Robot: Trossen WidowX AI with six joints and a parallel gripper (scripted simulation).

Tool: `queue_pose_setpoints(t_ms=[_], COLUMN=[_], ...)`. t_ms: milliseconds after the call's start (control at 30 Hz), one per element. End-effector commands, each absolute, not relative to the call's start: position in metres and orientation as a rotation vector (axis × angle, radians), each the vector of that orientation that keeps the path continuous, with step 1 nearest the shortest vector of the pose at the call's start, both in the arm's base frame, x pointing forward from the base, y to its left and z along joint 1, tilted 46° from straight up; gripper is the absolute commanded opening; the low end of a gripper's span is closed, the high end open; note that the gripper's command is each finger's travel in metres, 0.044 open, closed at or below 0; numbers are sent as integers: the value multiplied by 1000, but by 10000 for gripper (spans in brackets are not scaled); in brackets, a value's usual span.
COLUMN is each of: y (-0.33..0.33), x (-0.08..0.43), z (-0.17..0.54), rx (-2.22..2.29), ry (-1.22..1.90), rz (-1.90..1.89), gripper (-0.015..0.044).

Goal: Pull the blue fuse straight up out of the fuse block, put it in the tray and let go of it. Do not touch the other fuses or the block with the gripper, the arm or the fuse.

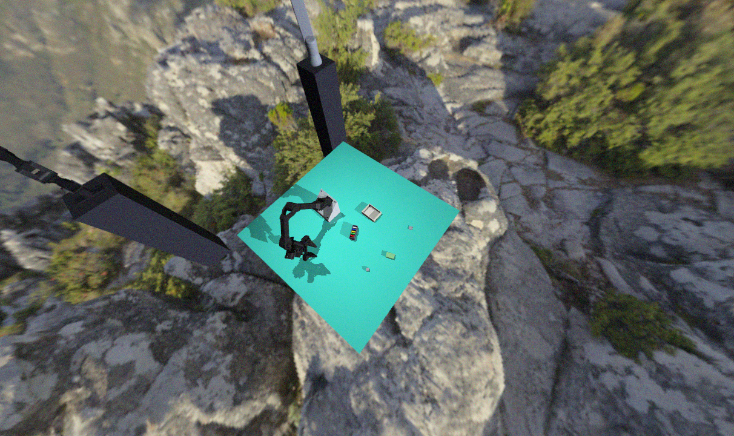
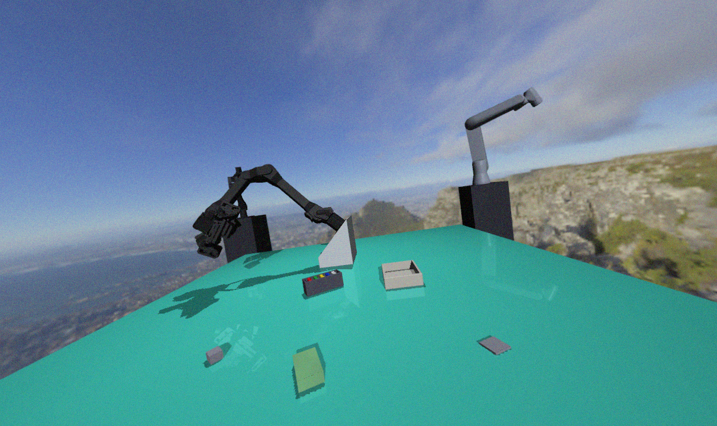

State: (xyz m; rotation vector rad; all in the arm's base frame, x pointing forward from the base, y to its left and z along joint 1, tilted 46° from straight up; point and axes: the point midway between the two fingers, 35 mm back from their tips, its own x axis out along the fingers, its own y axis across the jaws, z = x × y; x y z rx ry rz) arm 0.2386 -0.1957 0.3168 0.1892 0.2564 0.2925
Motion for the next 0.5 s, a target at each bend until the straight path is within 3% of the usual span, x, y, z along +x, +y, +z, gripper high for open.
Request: queue_pose_setpoints(t_ms=[0, 367, 467], y=[-195, -139, -118], x=[240, 295, 298], z=[314, 157, 113], rx=[193, 251, 177], ry=[267, 985, 1210], rz=[295, 357, 330], gripper=[374, 85, 67])
